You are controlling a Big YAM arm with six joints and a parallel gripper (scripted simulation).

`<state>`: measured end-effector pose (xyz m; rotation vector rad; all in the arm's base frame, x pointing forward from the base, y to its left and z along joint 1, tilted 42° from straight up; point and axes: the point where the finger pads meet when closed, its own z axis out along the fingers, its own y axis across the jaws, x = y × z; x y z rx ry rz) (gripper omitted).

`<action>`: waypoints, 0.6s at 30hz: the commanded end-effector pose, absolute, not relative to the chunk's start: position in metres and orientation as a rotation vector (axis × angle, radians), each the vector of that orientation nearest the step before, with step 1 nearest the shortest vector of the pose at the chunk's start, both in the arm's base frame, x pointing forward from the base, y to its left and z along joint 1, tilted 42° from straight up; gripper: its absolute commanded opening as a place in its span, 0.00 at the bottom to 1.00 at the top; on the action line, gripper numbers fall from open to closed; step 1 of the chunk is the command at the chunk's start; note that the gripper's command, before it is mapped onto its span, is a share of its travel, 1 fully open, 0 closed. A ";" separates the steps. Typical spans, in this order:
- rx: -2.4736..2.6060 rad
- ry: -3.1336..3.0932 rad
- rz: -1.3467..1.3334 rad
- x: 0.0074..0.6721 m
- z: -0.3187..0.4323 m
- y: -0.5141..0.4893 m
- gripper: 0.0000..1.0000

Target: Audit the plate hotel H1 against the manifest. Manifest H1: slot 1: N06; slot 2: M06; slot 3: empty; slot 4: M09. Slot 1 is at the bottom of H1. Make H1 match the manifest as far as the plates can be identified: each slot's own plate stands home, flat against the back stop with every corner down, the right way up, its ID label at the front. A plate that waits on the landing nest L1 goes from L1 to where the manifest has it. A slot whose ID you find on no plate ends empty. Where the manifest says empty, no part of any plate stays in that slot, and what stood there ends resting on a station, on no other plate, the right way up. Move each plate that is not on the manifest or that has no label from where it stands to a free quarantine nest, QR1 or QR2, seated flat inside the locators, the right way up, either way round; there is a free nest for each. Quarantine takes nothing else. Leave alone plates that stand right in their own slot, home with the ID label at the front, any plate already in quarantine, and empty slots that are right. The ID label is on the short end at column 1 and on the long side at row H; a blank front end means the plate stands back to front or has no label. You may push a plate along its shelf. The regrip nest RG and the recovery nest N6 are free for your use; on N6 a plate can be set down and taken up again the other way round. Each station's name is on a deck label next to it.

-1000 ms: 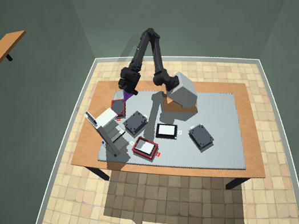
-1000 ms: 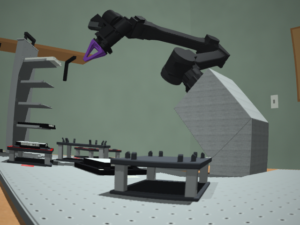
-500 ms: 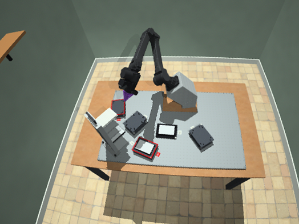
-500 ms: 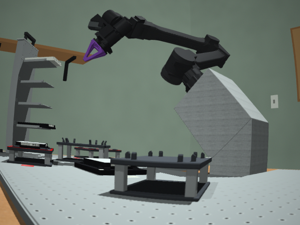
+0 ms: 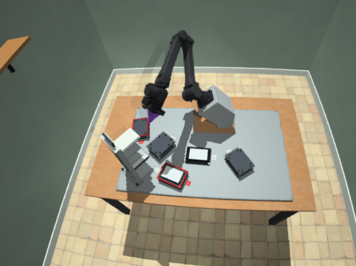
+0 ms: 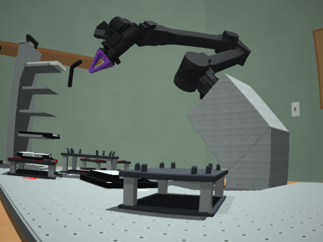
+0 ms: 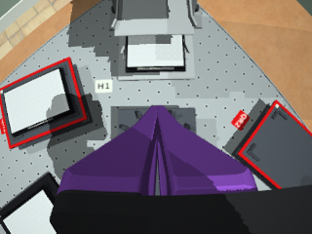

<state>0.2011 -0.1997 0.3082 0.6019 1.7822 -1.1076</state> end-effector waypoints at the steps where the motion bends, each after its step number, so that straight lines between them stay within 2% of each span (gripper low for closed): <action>1: 0.590 1.779 -1.126 0.202 0.306 -0.203 0.00; 18: 0.587 1.778 -1.129 0.201 0.277 -0.229 0.00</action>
